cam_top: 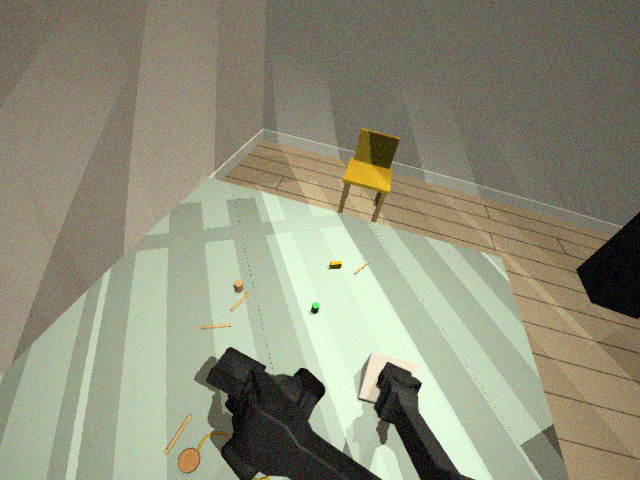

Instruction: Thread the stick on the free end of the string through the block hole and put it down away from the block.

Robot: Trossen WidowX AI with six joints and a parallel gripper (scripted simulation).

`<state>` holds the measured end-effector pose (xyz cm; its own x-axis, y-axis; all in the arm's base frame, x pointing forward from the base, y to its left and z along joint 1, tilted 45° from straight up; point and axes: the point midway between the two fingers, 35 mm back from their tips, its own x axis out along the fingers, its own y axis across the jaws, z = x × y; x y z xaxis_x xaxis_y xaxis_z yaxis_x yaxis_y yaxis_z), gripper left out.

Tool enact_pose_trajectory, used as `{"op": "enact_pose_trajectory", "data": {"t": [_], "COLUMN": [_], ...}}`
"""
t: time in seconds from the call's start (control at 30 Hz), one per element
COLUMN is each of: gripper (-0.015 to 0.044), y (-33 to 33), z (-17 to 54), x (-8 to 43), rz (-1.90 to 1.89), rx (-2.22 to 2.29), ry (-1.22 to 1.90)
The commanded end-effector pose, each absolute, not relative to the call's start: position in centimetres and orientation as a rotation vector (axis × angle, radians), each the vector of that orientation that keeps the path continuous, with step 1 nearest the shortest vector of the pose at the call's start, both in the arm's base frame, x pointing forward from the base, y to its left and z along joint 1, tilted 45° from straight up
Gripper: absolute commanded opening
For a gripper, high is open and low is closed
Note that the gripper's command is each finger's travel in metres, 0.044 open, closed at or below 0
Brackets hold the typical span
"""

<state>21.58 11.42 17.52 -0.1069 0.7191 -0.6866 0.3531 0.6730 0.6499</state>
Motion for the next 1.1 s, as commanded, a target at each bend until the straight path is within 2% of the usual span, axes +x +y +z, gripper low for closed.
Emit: {"op": "enact_pose_trajectory", "data": {"t": [0.0, 0.37, 0.93, 1.07], "gripper": [0.0121, 0.0121, 0.0121, 0.0121], "y": [11.0, 10.1, 9.2, 9.1], "z": [16.8, 15.6, 14.4, 14.3], "x": [22.2, 23.3, 24.3, 24.4], "rz": [0.745, 1.377, 1.779, 1.796], "rx": [0.518, -0.258, -1.042, -1.094], "ry": [1.533, 0.965, 0.157, 0.093]}}
